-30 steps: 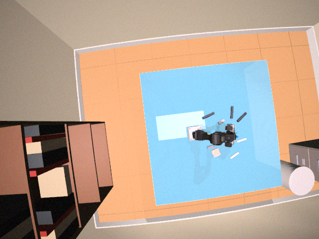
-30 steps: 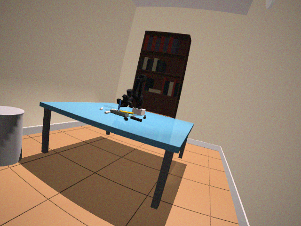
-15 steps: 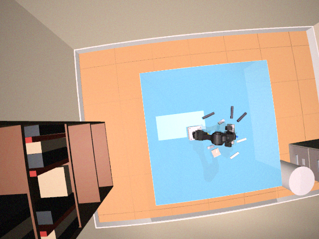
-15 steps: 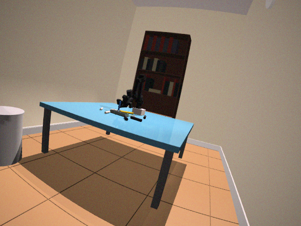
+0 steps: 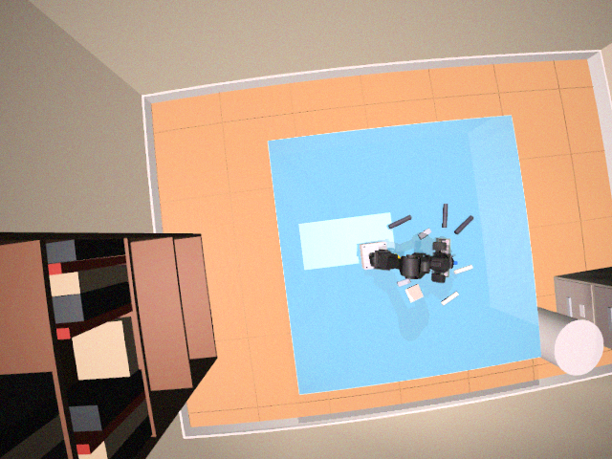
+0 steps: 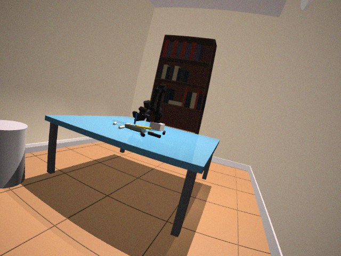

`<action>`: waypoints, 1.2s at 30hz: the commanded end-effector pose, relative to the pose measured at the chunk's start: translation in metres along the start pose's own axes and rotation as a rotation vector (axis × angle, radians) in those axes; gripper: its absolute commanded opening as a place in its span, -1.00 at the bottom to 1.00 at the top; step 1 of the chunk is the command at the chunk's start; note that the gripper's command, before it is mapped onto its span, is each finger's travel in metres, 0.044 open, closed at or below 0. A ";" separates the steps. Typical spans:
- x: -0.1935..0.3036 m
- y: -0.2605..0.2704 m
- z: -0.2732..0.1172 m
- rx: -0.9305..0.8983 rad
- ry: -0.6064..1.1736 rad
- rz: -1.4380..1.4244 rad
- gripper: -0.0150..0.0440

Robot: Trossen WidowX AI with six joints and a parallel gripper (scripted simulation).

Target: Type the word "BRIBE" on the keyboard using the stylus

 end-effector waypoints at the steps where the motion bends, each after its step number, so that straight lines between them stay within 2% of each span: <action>1: -0.010 0.000 -0.003 0.003 -0.008 0.006 -0.22; 12: -0.022 0.000 -0.013 0.002 -0.008 0.001 -0.21; 18: -0.022 0.000 -0.013 0.002 -0.008 0.001 -0.34; 20: -0.022 -0.001 -0.014 0.002 -0.008 0.001 -0.49; 29: -0.017 -0.009 -0.030 0.003 -0.005 0.006 -0.49; 36: -0.010 -0.009 -0.026 0.003 -0.005 0.006 -0.49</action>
Point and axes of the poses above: the point midway between the two fingers, 35 mm back from their tips, its own z axis out along the fingers, its own y axis across the jaws, x = y × z, the point moved 2 cm from there along -z, back along the fingers
